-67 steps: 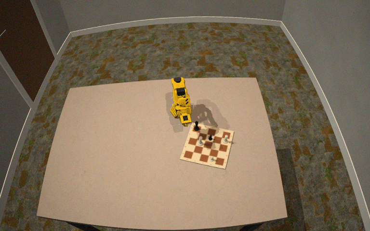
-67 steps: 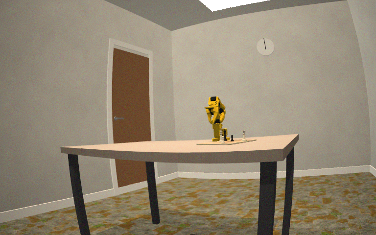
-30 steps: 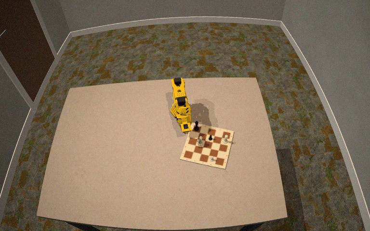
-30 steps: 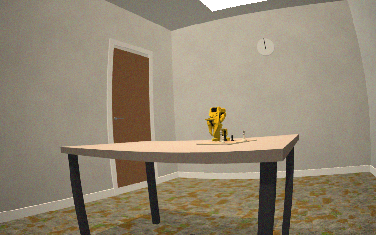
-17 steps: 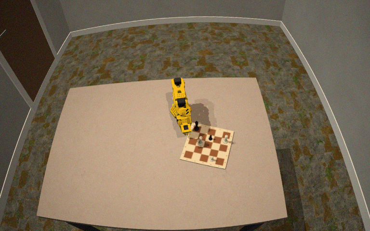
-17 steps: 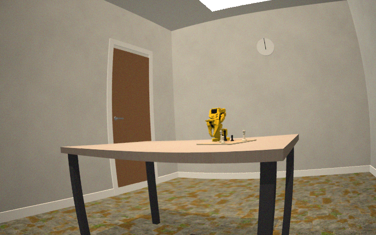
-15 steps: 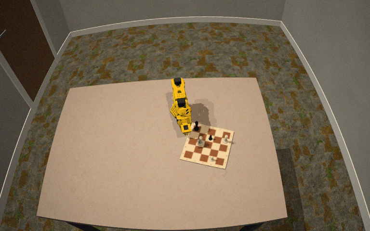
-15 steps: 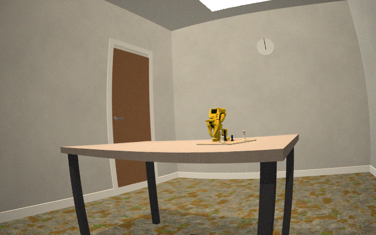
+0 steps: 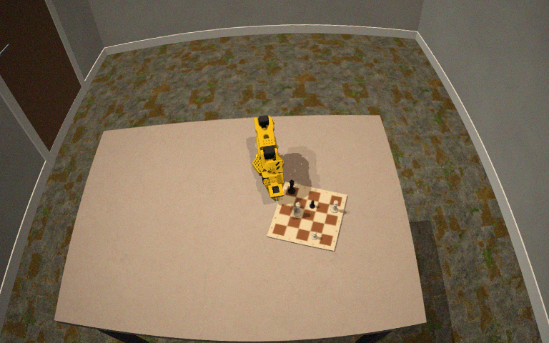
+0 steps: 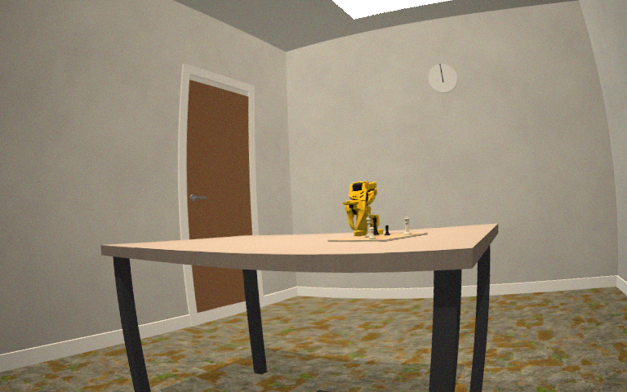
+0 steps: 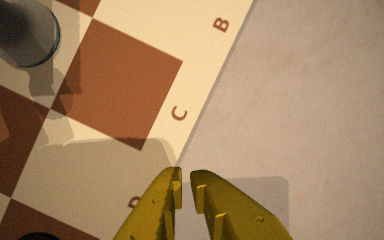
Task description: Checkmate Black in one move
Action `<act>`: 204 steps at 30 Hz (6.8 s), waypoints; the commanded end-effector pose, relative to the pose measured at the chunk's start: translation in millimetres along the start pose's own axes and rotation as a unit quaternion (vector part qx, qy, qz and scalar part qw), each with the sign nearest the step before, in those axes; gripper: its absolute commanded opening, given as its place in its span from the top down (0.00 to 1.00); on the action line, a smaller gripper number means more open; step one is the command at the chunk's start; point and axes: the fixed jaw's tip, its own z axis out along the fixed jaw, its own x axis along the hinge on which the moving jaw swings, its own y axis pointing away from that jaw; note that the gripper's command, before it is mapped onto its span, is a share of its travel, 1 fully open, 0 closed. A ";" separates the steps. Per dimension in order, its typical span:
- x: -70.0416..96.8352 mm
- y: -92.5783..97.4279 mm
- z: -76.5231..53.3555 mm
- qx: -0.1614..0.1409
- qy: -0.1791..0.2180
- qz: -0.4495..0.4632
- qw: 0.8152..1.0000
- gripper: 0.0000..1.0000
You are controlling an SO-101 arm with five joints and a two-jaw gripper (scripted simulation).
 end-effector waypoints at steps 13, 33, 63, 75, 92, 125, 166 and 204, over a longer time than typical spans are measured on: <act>3.8 -0.9 1.3 0.001 0.006 0.000 1.000 1.00; -3.8 -1.2 -11.3 0.001 0.006 0.000 1.000 1.00; -37.3 2.1 -59.8 -0.007 0.005 -0.012 1.000 1.00; -84.6 60.6 -60.4 -0.085 0.000 -0.130 0.988 0.95; -97.9 184.5 -42.8 -0.189 -0.005 -0.286 0.939 0.88; -88.6 186.4 -34.8 -0.193 -0.005 -0.291 0.937 0.88; -67.9 187.9 0.2 -0.193 -0.005 -0.291 0.937 0.88; -46.6 186.1 29.2 -0.192 -0.004 -0.291 0.937 0.88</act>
